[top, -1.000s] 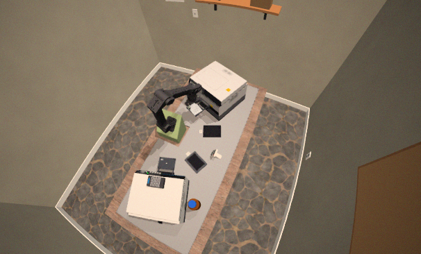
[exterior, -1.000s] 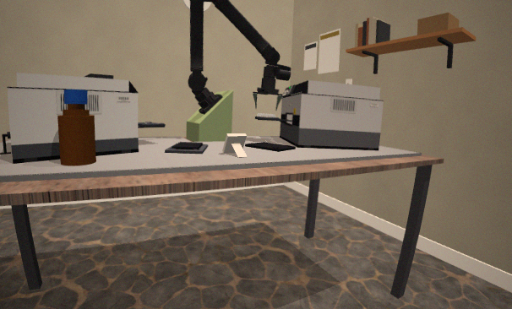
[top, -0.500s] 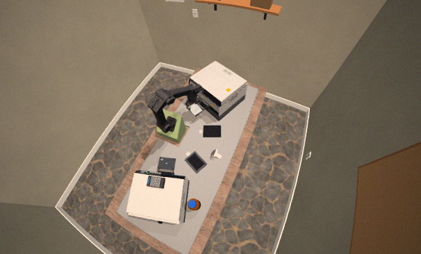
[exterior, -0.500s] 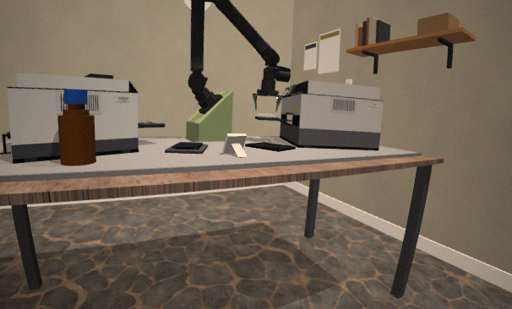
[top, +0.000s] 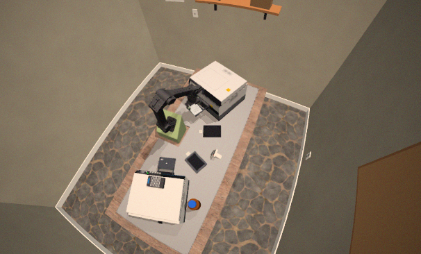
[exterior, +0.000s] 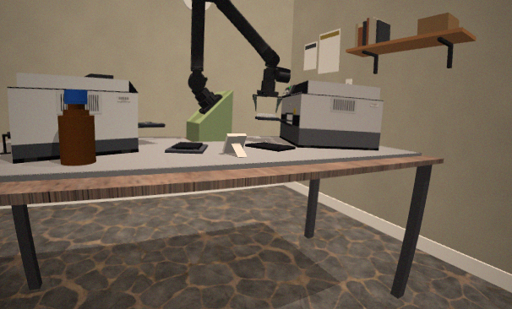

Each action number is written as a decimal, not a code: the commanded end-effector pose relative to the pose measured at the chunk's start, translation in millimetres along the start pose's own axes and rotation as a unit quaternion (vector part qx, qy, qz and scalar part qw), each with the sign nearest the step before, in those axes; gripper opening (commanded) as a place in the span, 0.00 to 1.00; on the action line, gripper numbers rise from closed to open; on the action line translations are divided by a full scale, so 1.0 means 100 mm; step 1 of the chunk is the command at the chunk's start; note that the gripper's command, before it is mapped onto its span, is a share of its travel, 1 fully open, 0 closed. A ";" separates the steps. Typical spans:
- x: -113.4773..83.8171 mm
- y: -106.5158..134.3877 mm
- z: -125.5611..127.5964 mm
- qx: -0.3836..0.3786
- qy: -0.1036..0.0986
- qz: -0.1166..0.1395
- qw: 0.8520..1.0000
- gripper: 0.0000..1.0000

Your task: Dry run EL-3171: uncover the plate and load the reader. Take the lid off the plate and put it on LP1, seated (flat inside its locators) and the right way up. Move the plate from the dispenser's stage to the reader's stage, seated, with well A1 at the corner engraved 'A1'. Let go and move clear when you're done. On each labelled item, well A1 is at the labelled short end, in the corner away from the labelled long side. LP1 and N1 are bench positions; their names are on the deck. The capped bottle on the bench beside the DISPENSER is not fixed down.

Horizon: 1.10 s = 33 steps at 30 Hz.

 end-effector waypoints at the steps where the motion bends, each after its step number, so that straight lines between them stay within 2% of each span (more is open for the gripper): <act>1: -0.13 -0.02 -0.08 -0.002 0.016 0.003 1.000 1.00; 6: -0.23 -0.01 -0.16 0.002 0.030 0.001 1.000 1.00; 11: -0.17 -0.03 -0.18 0.000 0.022 0.002 1.000 1.00; 22: -0.14 -0.03 -0.17 -0.001 0.017 0.003 1.000 1.00; 33: -0.12 -0.01 -0.03 -0.001 0.013 0.004 1.000 1.00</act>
Point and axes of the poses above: the point where the finger pads meet when closed, its own x axis out along the fingers, its own z axis across the jaws, y = z × x, the point moved 7 cm from there along -x, back along the fingers, and after that the axes turned 5 degrees about -x, right-handed, at the moved point
